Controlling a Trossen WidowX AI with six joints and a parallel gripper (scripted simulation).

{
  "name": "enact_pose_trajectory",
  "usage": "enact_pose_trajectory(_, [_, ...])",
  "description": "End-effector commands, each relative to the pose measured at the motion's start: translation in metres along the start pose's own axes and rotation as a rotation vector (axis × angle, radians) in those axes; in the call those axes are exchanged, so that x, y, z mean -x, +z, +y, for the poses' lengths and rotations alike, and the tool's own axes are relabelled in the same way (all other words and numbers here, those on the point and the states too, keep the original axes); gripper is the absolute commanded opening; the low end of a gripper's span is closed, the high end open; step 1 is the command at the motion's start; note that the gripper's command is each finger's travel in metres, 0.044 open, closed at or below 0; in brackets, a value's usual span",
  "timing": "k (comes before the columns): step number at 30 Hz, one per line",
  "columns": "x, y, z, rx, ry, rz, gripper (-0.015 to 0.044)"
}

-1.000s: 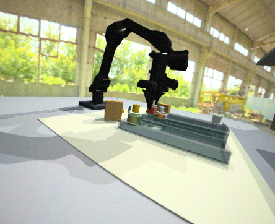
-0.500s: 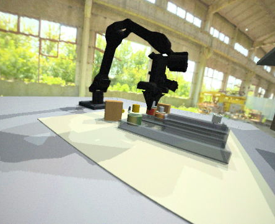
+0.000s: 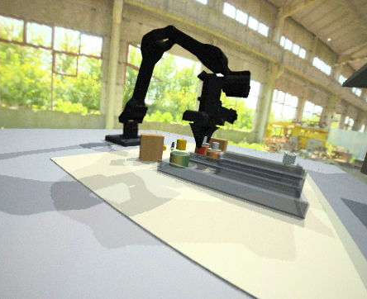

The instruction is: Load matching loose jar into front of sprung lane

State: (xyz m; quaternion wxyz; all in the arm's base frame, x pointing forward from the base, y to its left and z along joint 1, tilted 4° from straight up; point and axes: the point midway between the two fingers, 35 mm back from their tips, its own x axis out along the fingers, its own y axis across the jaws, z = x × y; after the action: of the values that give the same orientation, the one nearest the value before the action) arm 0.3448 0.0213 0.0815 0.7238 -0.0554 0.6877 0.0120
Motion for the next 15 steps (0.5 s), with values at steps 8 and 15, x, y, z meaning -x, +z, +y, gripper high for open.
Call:
enact_pose_trajectory(8, [-0.0026, 0.0048, 0.0006, 0.003, 0.004, -0.022, 0.0])
enact_pose_trajectory(15, [-0.0048, 0.0045, 0.0006, 0.003, 0.004, -0.022, 0.0])
